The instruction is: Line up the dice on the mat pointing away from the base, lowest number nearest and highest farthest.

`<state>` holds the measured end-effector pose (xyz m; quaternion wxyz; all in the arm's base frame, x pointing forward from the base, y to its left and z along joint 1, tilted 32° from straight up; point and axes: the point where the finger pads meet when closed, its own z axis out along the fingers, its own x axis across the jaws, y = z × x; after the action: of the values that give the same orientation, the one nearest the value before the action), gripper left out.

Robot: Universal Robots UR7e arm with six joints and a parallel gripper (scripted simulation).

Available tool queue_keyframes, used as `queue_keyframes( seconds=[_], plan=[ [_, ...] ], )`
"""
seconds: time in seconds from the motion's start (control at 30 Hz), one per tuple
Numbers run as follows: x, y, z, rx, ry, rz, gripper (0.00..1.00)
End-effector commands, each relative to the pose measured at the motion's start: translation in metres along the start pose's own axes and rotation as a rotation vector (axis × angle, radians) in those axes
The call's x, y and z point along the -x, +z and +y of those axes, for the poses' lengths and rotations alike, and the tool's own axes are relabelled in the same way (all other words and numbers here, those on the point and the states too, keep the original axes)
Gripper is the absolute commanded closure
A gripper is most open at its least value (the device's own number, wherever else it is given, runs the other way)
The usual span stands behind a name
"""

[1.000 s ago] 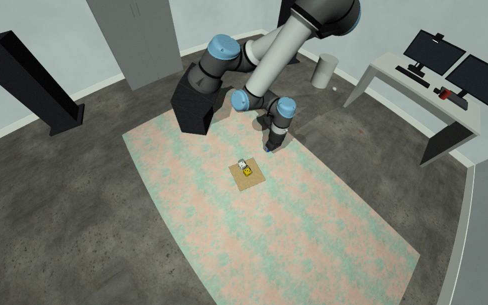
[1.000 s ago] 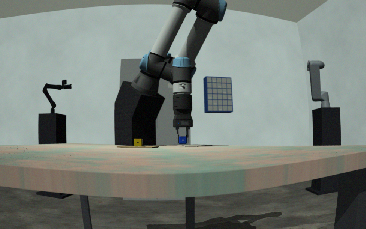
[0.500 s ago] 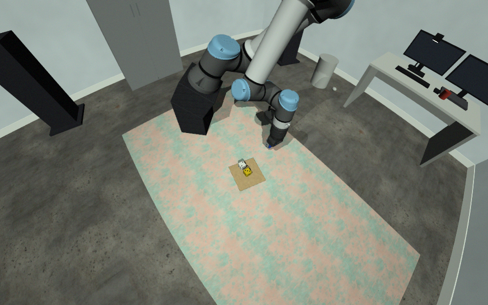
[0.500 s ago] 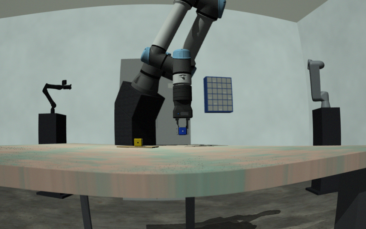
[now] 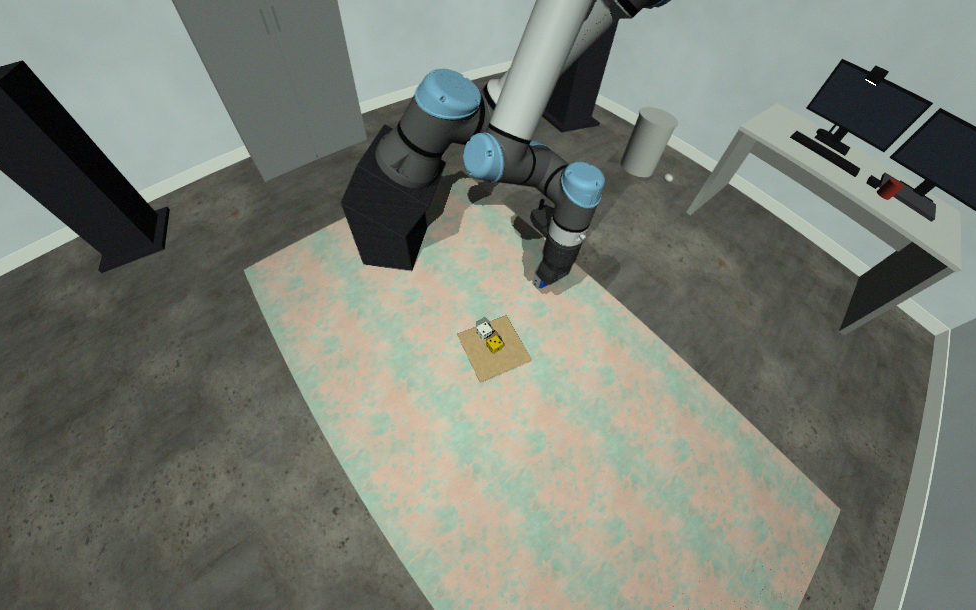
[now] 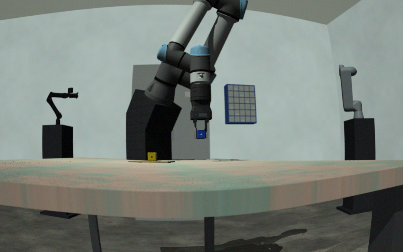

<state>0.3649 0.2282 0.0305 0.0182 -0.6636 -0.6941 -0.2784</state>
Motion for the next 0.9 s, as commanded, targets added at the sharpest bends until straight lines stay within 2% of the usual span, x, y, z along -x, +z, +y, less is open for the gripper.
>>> queue_keyframes(
  seconds=[0.0, 0.27, 0.87],
  plan=[
    [-0.0001, -0.0086, 0.0002, 0.001, 0.000, 0.000, 0.43],
    [-0.0001, -0.0149, 0.0002, 0.001, 0.000, 0.000, 0.43],
    [0.0047, -0.0149, 0.0041, 0.000, -0.001, -0.001, 0.43]
  ],
)
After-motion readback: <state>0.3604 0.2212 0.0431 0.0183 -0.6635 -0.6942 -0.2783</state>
